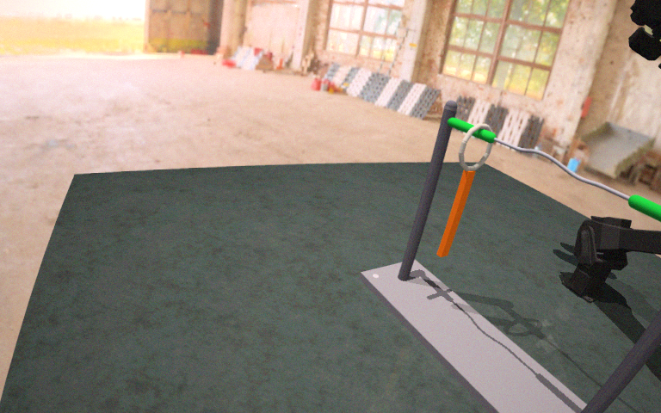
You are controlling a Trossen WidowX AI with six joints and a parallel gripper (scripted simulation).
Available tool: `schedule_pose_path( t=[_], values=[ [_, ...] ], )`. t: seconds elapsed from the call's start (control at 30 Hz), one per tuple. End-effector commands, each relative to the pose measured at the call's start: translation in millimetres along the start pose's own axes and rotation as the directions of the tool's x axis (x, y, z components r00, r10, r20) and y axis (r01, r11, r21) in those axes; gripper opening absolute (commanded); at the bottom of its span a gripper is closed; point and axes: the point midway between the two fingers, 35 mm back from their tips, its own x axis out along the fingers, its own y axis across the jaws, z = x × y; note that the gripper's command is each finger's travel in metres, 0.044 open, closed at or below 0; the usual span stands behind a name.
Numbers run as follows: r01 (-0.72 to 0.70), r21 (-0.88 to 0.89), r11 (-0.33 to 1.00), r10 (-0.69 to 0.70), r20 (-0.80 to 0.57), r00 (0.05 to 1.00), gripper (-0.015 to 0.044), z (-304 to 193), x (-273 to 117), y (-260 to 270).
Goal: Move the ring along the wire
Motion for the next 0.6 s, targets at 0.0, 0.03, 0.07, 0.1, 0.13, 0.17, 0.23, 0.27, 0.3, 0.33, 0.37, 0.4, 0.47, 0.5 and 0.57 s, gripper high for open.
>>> schedule_pose_path(
  t=[0.0,0.03,0.07,0.1,0.13,0.17,0.23,0.27,0.3,0.33,0.37,0.4,0.47,0.5,0.57],
  values=[
    [-0.122,0.112,0.986,0.099,0.194,0.976,0.0160,40.8,11.5,54.0],
    [-0.158,0.135,0.978,0.122,0.239,0.963,0.0160,51.1,12.0,67.2],
    [-0.195,0.156,0.968,0.145,0.285,0.948,0.0160,61.4,11.5,80.4],
    [-0.235,0.176,0.956,0.167,0.333,0.928,0.0160,72.3,10.0,94.1],
    [-0.278,0.195,0.941,0.189,0.380,0.905,0.0160,83.3,7.4,107.7],
    [-0.321,0.210,0.923,0.209,0.427,0.880,0.0160,94.3,3.7,121.1],
    [-0.411,0.234,0.881,0.246,0.517,0.820,0.0160,115.9,-6.6,146.9],
    [-0.457,0.241,0.856,0.262,0.560,0.786,0.0160,126.4,-13.3,159.3],
    [-0.503,0.245,0.829,0.277,0.601,0.750,0.0160,136.6,-20.9,171.4],
    [-0.548,0.246,0.799,0.290,0.641,0.710,0.0160,146.6,-29.4,183.0],
    [-0.593,0.244,0.767,0.301,0.680,0.669,0.0160,156.2,-38.8,194.2],
    [-0.637,0.239,0.733,0.311,0.716,0.625,0.0160,165.4,-49.0,204.9],
    [-0.721,0.218,0.657,0.325,0.782,0.532,0.0160,182.3,-71.9,224.9],
    [-0.761,0.202,0.617,0.329,0.812,0.483,0.0160,190.1,-84.4,234.1],
    [-0.833,0.162,0.530,0.332,0.864,0.379,0.0160,203.8,-111.4,250.9]
  ],
)
